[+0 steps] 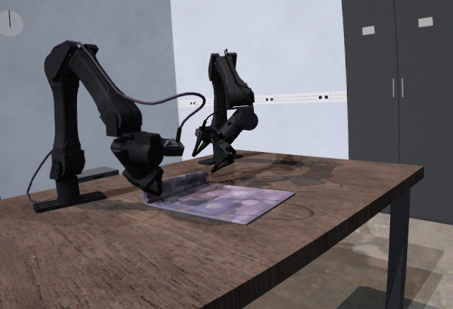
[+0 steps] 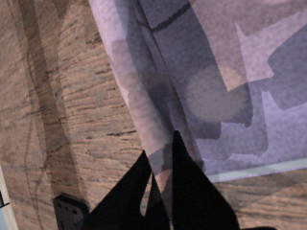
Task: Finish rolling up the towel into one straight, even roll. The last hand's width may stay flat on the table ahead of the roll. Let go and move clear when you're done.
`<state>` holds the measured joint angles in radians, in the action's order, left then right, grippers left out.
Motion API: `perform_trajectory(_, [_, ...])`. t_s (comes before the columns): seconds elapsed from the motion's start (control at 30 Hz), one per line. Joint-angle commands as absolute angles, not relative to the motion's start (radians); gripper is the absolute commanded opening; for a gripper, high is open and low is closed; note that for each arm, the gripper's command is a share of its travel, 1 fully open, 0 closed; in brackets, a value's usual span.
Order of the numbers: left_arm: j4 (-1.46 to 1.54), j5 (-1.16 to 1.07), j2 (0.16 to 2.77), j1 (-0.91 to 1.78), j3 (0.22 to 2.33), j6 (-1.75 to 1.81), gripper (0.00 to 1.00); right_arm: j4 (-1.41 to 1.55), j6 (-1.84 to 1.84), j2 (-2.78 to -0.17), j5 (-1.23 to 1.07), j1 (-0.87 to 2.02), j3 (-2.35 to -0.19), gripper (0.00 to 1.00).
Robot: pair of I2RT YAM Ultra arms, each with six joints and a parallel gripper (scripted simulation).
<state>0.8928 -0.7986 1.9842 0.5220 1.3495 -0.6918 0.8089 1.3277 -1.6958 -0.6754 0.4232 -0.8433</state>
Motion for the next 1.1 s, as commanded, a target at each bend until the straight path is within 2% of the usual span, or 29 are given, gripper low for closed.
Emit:
perform_trajectory(0.0, [0.691,-0.684,1.873,0.583,1.271,-0.629,0.91,0.978,1.349,-1.768,-0.718,0.409,-0.935,0.15])
perform_trajectory(0.07, [0.691,-0.684,1.873,0.583,1.271,-0.629,0.91,0.978,1.349,-1.768,-0.718,0.409,-0.935,0.15])
perform_trajectory(0.3, [0.389,-0.402,1.684,0.735,1.055,-0.566,0.94,1.179,1.38,-1.934,-0.735,0.399,-1.084,0.15])
perform_trajectory(0.57, [0.152,-0.116,1.584,0.887,0.89,-0.564,0.97,1.335,1.407,-2.064,-0.744,0.393,-1.196,0.15])
perform_trajectory(0.83, [0.071,-0.055,1.584,0.915,0.847,-0.566,0.98,1.38,1.42,-2.102,-0.744,0.392,-1.225,0.15])
perform_trajectory(1.07, [0.086,-0.096,1.6,0.877,0.878,-0.618,0.98,1.347,1.422,-2.127,-0.744,0.392,-1.215,0.15])
